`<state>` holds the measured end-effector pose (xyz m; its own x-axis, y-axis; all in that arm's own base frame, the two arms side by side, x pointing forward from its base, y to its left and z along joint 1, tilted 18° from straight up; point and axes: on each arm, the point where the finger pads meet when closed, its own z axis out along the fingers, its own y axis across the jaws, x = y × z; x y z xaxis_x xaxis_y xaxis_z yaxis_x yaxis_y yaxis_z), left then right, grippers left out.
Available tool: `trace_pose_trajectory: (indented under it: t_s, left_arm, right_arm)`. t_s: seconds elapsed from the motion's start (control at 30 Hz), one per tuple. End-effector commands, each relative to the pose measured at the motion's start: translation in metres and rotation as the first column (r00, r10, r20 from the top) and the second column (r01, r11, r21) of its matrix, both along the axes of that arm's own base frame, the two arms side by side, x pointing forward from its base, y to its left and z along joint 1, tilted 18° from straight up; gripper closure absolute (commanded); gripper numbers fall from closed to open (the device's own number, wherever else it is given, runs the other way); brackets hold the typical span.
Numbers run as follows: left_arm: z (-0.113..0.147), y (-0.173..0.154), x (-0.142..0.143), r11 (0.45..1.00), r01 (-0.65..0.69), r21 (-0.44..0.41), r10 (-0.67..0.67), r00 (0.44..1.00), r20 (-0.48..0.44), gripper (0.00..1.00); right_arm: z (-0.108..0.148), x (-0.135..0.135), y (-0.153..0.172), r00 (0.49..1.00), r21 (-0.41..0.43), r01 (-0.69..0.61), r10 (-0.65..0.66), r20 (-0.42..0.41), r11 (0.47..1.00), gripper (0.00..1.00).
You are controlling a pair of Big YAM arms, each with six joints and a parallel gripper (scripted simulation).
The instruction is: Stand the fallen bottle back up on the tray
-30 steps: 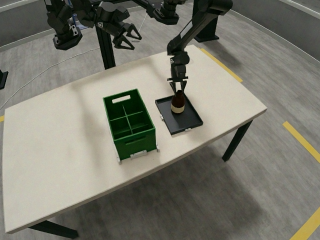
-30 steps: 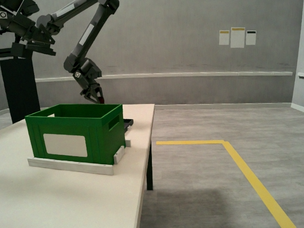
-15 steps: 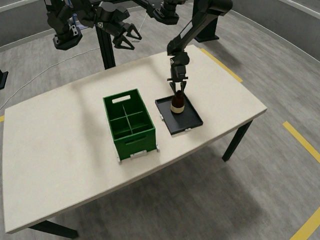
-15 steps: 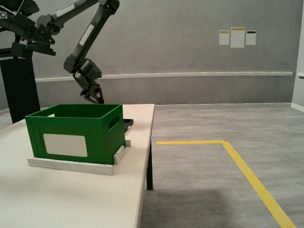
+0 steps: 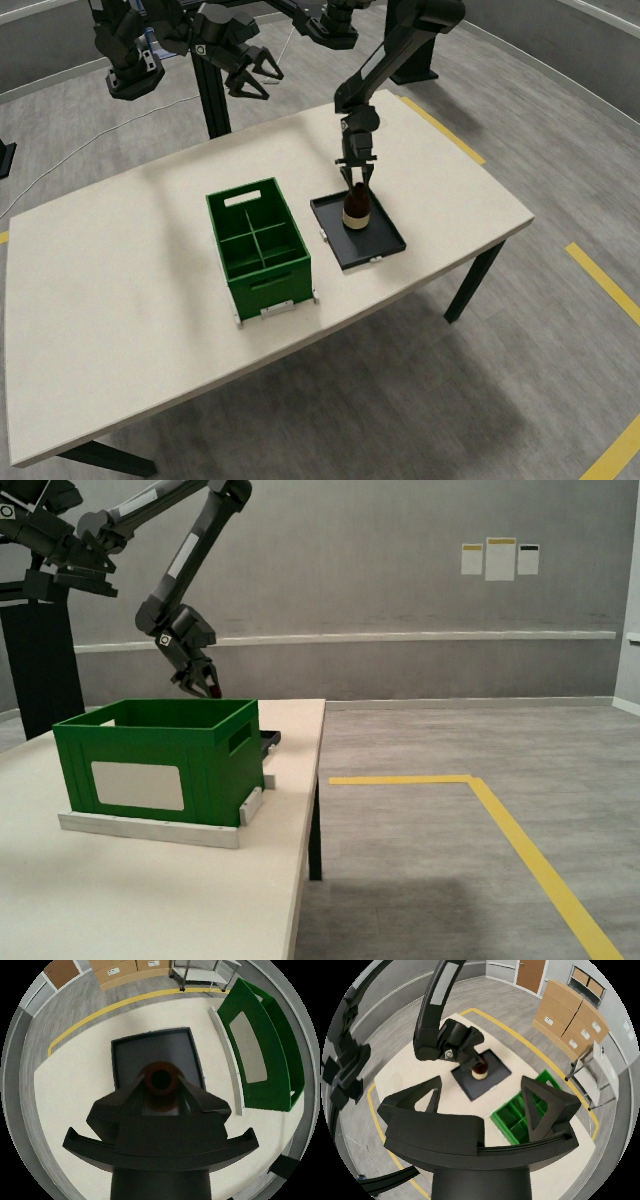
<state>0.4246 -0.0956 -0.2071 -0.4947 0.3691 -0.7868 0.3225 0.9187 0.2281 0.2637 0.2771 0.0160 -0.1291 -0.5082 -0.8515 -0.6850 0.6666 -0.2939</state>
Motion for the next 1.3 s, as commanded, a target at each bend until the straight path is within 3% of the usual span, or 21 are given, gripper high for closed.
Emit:
trace_pose_trajectory:
  t_s: [0.0,0.27,0.33,0.4,0.5,0.53,0.57,0.97,1.27]
  left_arm:
    - [0.009,0.000,0.008,1.000,0.006,-0.004,-0.005,0.999,0.041,0.72]
    - [0.009,-0.001,0.011,1.000,0.007,-0.007,-0.007,0.998,0.055,0.72]
    - [0.009,-0.001,0.011,1.000,0.006,-0.008,-0.005,0.998,0.055,0.49]
    - [0.009,-0.001,0.011,1.000,0.006,-0.008,-0.005,0.998,0.055,0.49]
    - [0.009,0.000,0.010,1.000,0.005,-0.007,-0.005,0.999,0.053,0.15]
    - [0.009,0.000,0.010,1.000,0.005,-0.007,-0.005,0.999,0.053,0.13]
    - [0.009,0.000,0.003,1.000,0.007,-0.006,-0.007,0.999,0.042,0.01]
    - [0.031,-0.007,-0.007,0.999,0.015,-0.033,-0.013,0.998,0.063,0.00]
    - [0.047,-0.002,-0.033,0.999,0.013,-0.031,-0.011,0.998,0.061,0.00]
  right_arm:
    - [0.001,0.000,0.001,1.000,0.004,0.000,0.000,0.002,1.000,0.00]
    - [0.001,0.000,0.001,1.000,0.004,0.000,0.000,0.002,1.000,0.00]
    - [0.001,0.000,0.001,1.000,0.004,0.000,0.000,0.002,1.000,0.00]
    - [0.001,0.000,0.001,1.000,0.004,0.000,0.000,0.002,1.000,0.00]
    - [0.001,0.000,0.001,1.000,0.004,0.000,0.000,0.002,1.000,0.00]
    - [0.001,0.000,0.001,1.000,0.004,0.000,0.000,0.002,1.000,0.00]
    - [0.001,0.000,0.001,1.000,0.004,0.000,0.000,0.002,1.000,0.00]
    - [0.001,0.000,0.001,1.000,0.004,0.000,0.000,0.002,1.000,0.00]
    - [0.001,0.000,0.001,1.000,0.004,0.000,0.000,0.002,1.000,0.00]
